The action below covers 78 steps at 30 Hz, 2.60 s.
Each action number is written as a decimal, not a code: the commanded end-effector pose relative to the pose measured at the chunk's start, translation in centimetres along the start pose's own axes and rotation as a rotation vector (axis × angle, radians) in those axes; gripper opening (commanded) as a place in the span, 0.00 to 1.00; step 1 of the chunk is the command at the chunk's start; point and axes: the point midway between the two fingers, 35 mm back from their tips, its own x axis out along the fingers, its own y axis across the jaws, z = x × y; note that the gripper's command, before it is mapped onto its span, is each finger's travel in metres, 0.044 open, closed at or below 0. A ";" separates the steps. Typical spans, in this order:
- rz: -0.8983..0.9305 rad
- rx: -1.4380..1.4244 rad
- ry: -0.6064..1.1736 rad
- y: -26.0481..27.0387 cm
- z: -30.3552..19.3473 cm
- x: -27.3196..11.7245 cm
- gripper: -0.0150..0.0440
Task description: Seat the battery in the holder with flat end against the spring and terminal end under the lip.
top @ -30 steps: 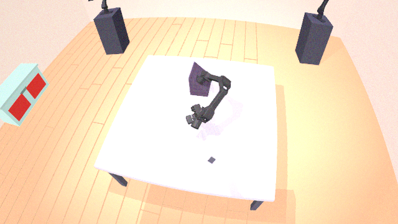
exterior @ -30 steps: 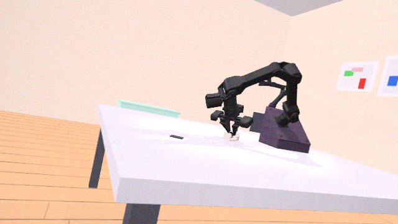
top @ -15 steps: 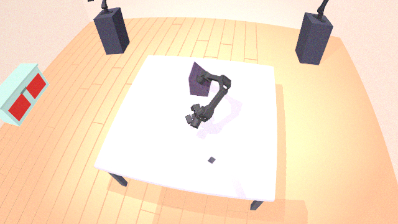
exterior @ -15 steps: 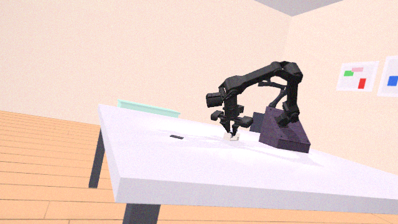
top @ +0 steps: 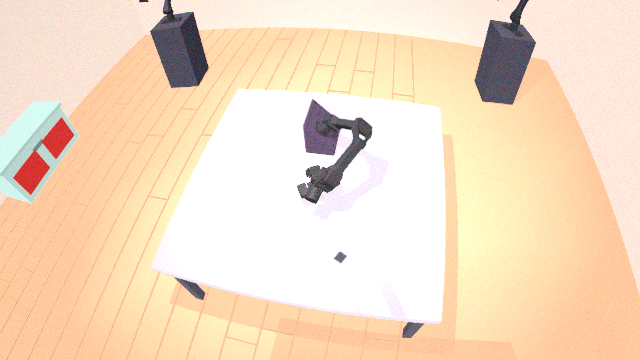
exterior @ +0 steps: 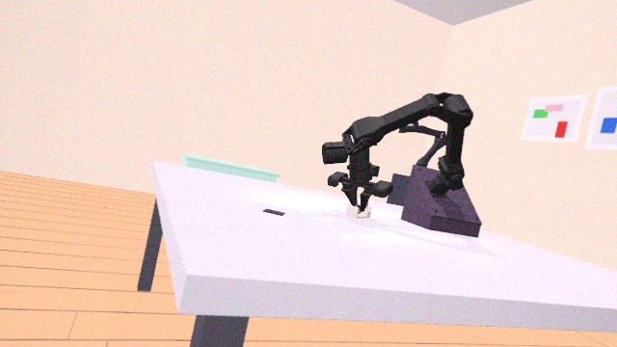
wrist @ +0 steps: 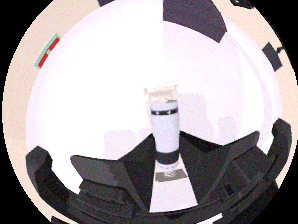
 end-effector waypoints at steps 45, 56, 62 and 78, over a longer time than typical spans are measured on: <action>0.007 -0.016 0.302 0.1 0.0 0.5 0.39; 0.010 -0.020 0.360 -0.1 0.1 0.8 0.39; 0.011 -0.021 0.373 -0.1 0.1 0.9 0.39; 0.013 -0.020 0.374 -0.1 0.5 1.1 0.39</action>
